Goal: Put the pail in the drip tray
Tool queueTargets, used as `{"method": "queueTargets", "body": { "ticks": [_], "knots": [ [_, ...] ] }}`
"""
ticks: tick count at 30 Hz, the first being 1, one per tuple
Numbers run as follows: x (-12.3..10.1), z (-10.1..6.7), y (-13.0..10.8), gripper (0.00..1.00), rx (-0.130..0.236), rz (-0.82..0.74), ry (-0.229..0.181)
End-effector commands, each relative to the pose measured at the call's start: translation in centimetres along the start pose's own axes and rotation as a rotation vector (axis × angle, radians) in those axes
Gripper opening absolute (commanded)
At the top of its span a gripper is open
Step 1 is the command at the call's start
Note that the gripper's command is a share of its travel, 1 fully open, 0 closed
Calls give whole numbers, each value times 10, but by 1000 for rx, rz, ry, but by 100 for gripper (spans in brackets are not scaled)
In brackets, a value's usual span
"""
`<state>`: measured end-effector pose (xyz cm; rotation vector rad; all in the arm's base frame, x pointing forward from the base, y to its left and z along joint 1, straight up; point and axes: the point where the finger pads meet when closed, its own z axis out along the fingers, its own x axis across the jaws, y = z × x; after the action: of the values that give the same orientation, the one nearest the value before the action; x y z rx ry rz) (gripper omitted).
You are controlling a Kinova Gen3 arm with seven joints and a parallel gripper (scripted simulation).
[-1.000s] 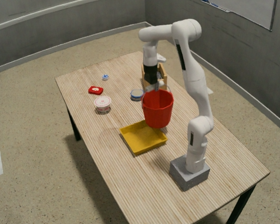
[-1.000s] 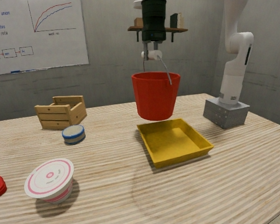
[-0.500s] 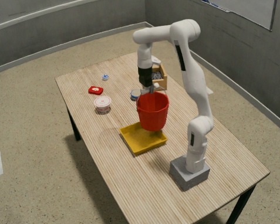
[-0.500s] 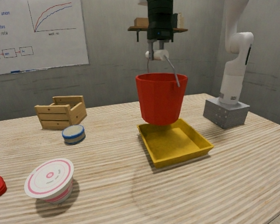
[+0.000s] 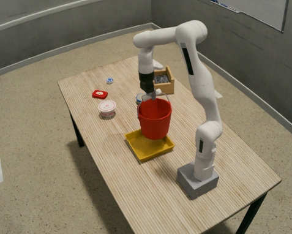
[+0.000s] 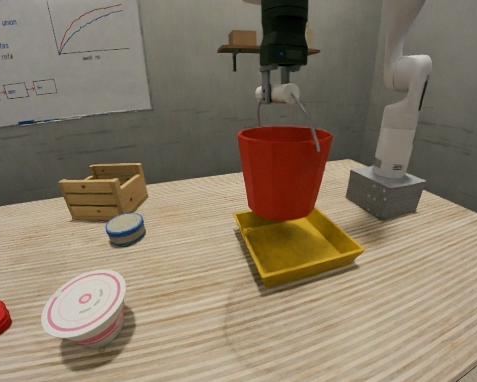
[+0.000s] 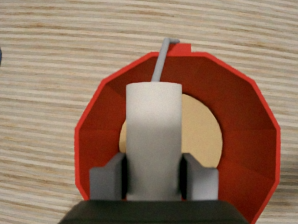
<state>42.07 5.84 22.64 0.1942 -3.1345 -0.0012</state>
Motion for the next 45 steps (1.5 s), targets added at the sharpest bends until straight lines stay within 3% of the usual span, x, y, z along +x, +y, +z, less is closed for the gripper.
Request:
{"method": "queueTargets", "body": {
  "ticks": [1,14,45],
  "knots": [
    [0,-1,4,0,0,0,-2],
    [2,-1,26,0,0,0,-2],
    [3,-1,46,0,0,0,-2]
  ]
}}
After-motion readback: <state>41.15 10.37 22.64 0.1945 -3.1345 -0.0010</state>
